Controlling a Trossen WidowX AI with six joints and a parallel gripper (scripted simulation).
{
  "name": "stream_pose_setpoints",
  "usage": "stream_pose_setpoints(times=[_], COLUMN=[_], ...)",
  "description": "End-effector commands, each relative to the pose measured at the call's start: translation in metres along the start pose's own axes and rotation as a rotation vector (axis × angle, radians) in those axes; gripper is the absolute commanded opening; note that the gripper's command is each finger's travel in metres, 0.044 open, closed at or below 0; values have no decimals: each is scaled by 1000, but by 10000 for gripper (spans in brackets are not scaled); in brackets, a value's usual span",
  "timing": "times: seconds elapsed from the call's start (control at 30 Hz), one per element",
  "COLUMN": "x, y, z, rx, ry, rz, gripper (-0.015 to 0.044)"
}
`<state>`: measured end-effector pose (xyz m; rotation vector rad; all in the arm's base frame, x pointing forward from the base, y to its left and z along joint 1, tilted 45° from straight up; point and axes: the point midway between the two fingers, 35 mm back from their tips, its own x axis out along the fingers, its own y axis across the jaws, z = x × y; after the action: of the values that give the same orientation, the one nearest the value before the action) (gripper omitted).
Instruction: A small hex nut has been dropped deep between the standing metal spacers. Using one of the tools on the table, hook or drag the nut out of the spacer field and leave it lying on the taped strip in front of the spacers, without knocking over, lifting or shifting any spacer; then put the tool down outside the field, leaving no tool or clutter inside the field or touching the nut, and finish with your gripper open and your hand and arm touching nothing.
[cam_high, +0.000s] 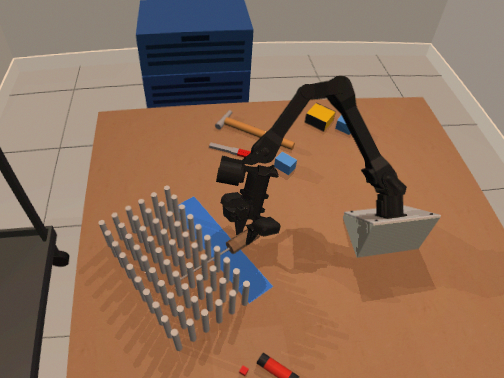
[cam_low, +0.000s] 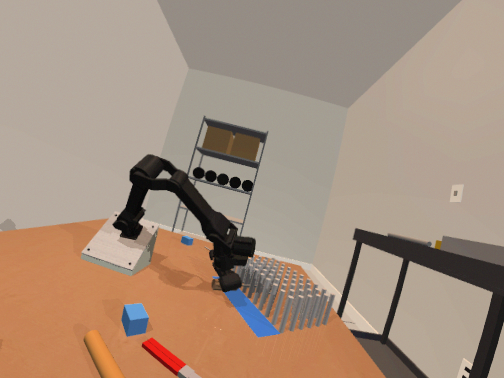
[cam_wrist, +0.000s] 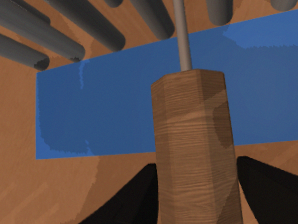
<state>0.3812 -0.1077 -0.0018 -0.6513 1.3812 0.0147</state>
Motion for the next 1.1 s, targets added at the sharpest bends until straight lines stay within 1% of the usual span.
stream_pose_setpoints(times=[0.0, 0.37, 1.07], x=[3, 14, 9], y=[0, -3, -6], z=[0, -5, -16], rx=[-5, -5, -5], ry=[-8, -8, -8], rz=[4, 3, 3], gripper=[0, 0, 0])
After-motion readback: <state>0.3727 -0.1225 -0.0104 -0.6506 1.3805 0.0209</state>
